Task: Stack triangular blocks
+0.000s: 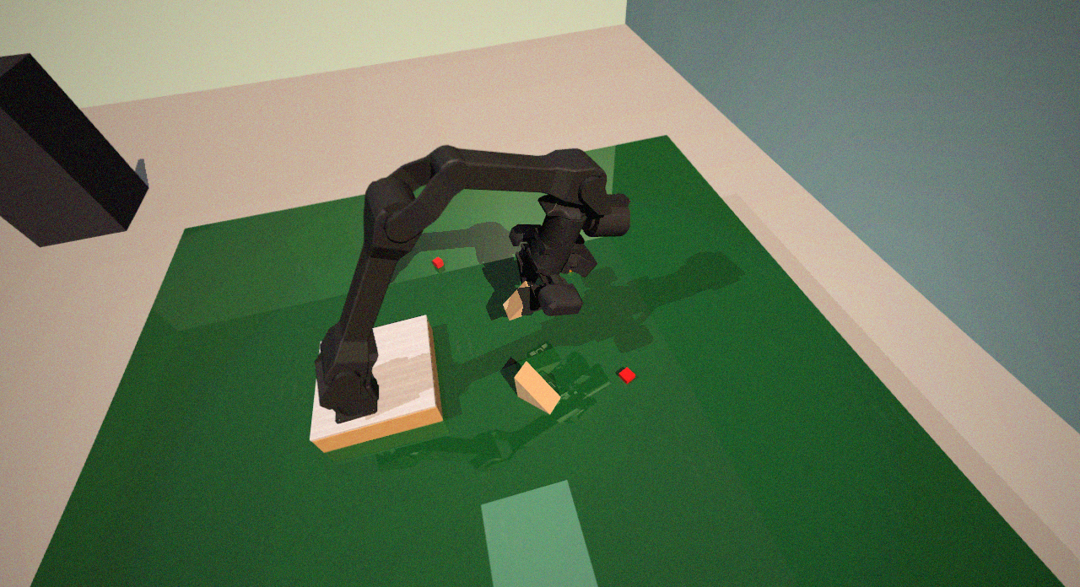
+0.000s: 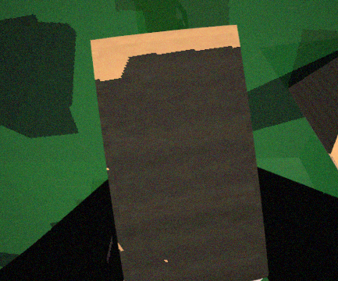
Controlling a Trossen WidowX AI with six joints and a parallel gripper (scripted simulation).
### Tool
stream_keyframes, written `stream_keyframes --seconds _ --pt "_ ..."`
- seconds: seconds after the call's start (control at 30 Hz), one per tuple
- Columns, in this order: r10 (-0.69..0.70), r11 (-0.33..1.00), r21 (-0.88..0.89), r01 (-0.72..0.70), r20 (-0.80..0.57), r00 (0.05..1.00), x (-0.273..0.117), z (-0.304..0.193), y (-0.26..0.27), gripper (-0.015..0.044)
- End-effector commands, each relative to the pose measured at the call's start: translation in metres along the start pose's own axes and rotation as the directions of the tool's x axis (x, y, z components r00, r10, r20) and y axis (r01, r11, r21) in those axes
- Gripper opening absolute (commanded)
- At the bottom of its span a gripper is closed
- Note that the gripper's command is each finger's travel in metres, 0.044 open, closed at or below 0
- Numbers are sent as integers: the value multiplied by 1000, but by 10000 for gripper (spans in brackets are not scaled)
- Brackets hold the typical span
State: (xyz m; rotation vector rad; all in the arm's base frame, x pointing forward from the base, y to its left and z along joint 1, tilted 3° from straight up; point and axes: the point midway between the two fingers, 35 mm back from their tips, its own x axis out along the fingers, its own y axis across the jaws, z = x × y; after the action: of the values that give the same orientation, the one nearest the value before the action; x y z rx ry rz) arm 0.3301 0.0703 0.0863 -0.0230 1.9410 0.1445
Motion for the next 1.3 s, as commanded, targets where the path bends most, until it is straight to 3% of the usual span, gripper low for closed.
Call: stream_keyframes --seconds 0.0,0.57,0.93,1.27 --pt "20 992 -127 -19 11 1000 -1 -1 0 0" --pt "86 764 -644 -40 40 995 0 -1 -1 0" --pt "128 480 -877 -8 61 990 0 -2 -3 0" --pt "165 168 -984 52 80 983 1 -3 -4 0"
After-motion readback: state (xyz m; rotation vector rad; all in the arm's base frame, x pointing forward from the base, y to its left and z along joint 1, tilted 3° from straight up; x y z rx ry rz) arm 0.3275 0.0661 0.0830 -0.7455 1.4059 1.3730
